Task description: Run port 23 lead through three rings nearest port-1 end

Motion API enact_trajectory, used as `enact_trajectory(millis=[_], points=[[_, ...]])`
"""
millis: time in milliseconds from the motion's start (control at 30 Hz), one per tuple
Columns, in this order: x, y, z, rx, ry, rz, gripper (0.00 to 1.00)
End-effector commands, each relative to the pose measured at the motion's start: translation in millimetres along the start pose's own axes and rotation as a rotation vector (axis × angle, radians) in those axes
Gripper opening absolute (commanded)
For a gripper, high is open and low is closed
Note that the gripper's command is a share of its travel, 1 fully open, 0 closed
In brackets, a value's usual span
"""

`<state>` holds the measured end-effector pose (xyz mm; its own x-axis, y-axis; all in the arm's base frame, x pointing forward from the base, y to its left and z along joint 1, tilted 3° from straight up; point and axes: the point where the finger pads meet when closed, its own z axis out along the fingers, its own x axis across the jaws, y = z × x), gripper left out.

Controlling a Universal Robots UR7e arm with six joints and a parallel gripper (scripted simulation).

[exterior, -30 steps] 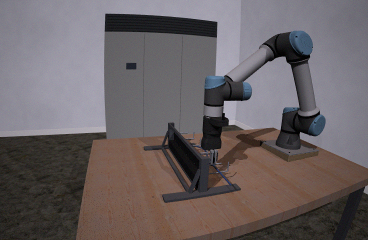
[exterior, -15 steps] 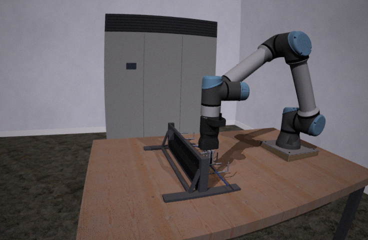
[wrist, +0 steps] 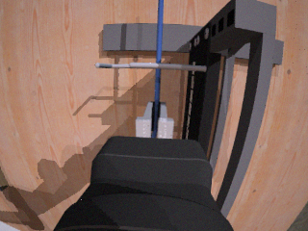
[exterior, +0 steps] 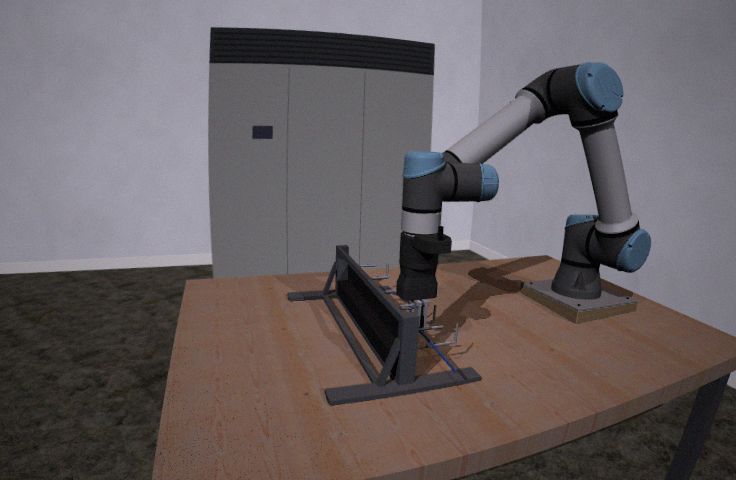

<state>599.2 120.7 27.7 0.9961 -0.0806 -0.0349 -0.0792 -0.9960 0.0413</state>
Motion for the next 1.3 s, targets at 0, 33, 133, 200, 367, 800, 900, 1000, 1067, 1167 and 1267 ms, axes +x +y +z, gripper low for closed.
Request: enact_trajectory(millis=[0, 33, 133, 200, 367, 800, 900, 1000, 1067, 1167, 1267], points=[[0.6, -0.1, -0.9, 0.000, 0.002, 0.000, 0.00], [0.6, -0.1, -0.9, 0.000, 0.002, 0.000, 0.00], [0.6, -0.1, -0.9, 0.000, 0.002, 0.000, 0.67], [0.6, -0.1, -0.9, 0.000, 0.002, 0.000, 0.67], [0.6, -0.1, -0.9, 0.000, 0.002, 0.000, 0.67], [0.6, -0.1, -0.9, 0.000, 0.002, 0.000, 0.67], [0.6, -0.1, -0.9, 0.000, 0.002, 0.000, 0.67], [0.6, -0.1, -0.9, 0.000, 0.002, 0.000, 0.67], [0.6, -0.1, -0.9, 0.000, 0.002, 0.000, 0.67], [0.6, -0.1, -0.9, 0.000, 0.002, 0.000, 0.67], [0.6, -0.1, -1.0, 0.000, 0.002, 0.000, 0.67]])
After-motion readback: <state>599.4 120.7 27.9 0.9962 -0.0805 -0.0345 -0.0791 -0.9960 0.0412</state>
